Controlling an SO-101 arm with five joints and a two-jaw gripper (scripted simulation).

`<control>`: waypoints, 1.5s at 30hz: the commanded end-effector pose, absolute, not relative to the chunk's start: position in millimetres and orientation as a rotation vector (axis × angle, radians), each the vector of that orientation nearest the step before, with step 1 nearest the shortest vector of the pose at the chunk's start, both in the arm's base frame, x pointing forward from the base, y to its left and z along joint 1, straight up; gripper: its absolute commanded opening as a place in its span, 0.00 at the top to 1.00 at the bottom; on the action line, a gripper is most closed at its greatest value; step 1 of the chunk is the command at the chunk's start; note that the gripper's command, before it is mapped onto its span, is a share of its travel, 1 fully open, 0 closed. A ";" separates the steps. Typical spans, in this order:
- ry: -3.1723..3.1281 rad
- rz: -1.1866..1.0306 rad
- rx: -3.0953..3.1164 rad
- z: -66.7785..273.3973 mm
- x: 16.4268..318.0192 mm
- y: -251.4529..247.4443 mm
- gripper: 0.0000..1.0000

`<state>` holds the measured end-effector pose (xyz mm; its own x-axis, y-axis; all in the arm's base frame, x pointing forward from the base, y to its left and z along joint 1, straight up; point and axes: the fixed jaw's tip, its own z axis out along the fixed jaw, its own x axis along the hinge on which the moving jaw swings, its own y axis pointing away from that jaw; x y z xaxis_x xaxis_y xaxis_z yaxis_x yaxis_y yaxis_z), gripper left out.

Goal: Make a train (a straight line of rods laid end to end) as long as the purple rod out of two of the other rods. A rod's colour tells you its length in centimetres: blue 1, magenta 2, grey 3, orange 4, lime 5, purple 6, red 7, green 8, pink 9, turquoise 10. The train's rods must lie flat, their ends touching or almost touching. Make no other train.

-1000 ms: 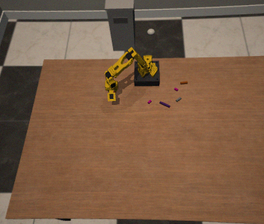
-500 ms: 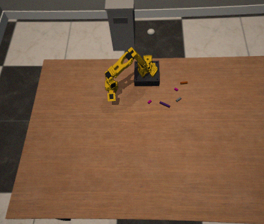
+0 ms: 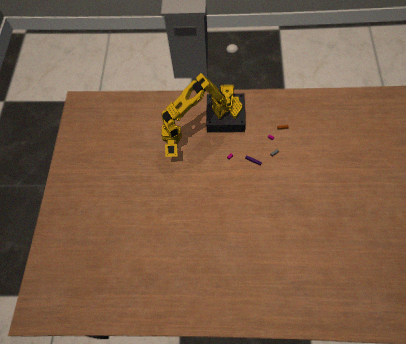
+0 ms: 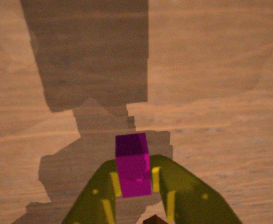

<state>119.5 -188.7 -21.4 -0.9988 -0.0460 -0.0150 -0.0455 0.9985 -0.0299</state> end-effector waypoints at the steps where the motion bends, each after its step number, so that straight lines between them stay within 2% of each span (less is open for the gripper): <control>1: 3.134 -0.019 -0.065 -29.1 115.2 -186.6 1.00; 45: 3.150 0.027 -0.065 -37.4 112.6 -182.7 1.00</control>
<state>116.6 -184.4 -33.3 -0.9990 -0.0457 0.0024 -0.0457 0.9990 0.0015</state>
